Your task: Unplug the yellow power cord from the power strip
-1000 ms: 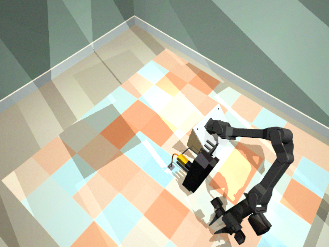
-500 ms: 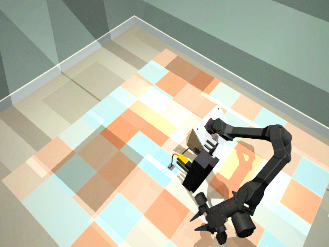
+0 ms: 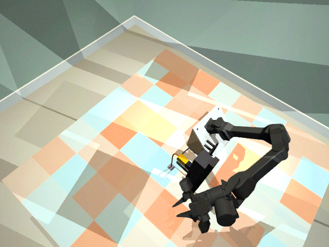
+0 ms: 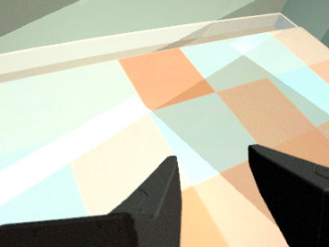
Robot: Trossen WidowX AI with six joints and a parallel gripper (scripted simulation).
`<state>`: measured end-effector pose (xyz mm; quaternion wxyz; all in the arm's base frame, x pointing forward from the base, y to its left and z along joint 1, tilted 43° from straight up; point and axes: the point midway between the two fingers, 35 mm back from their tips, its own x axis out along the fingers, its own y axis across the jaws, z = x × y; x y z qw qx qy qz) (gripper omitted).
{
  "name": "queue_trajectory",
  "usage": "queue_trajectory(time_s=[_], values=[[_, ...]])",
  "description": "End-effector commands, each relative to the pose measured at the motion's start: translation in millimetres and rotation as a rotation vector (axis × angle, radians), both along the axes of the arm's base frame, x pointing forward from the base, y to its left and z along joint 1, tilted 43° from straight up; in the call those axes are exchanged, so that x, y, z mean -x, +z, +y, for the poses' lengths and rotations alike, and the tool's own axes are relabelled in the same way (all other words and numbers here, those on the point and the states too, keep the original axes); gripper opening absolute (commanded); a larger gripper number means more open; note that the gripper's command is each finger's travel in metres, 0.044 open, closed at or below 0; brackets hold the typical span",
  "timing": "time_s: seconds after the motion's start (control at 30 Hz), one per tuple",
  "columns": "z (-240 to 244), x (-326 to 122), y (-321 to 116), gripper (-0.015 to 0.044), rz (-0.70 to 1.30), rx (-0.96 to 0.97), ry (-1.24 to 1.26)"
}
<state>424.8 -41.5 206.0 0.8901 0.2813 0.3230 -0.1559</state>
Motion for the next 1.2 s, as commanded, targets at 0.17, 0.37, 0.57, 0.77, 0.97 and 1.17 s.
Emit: queue_trajectory(time_s=[0.17, 0.37, 0.57, 0.77, 0.97, 1.17], values=[[-66.1, 13.4, 2.6, 0.0160, 0.041, 0.042, -0.001], [-102.1, 28.4, -2.7, 0.0160, 0.080, 0.036, -0.012], [-114.5, 42.8, -28.8, 0.0160, 0.164, -0.068, -0.054], [-121.7, 75.6, -87.5, 0.0160, 0.350, -0.357, -0.195], [-106.5, 139.7, -140.5, 0.0160, 0.661, -0.803, -0.422], [-84.4, 187.6, -154.0, 0.0160, 0.920, -1.227, -0.672]])
